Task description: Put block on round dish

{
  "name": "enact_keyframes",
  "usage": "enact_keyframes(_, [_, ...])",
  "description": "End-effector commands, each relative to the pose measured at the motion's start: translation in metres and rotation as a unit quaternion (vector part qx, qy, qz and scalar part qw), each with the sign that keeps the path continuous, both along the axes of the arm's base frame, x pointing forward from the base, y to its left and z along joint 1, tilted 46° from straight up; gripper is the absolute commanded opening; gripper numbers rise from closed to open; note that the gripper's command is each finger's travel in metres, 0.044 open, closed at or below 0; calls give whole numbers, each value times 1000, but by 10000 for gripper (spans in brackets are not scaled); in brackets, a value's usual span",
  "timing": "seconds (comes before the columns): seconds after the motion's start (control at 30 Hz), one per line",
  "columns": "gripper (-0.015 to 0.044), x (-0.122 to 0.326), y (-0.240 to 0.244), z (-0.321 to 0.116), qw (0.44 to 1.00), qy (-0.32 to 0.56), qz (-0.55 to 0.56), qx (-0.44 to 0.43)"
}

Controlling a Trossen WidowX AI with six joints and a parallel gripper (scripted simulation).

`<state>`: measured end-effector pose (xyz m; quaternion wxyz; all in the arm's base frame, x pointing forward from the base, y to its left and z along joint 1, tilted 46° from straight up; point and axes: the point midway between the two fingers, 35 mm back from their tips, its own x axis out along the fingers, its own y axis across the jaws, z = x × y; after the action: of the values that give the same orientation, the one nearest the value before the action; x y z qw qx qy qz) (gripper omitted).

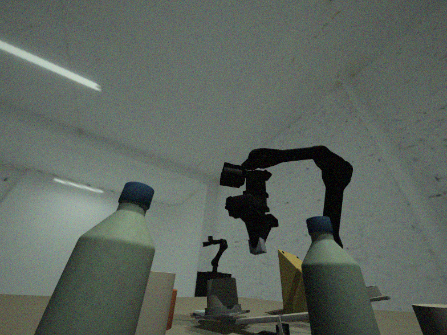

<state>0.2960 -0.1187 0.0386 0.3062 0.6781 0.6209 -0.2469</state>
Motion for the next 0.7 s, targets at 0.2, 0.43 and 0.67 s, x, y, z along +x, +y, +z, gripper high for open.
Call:
enact_keyframes(0.2, [0,-21,-44,-77,1000,4,0,-5])
enact_keyframes(0.43, [0,-46,-66,-134,1000,6,0,-4])
enact_keyframes(0.67, [0,-77,-76,-188,1000,9,-1,0])
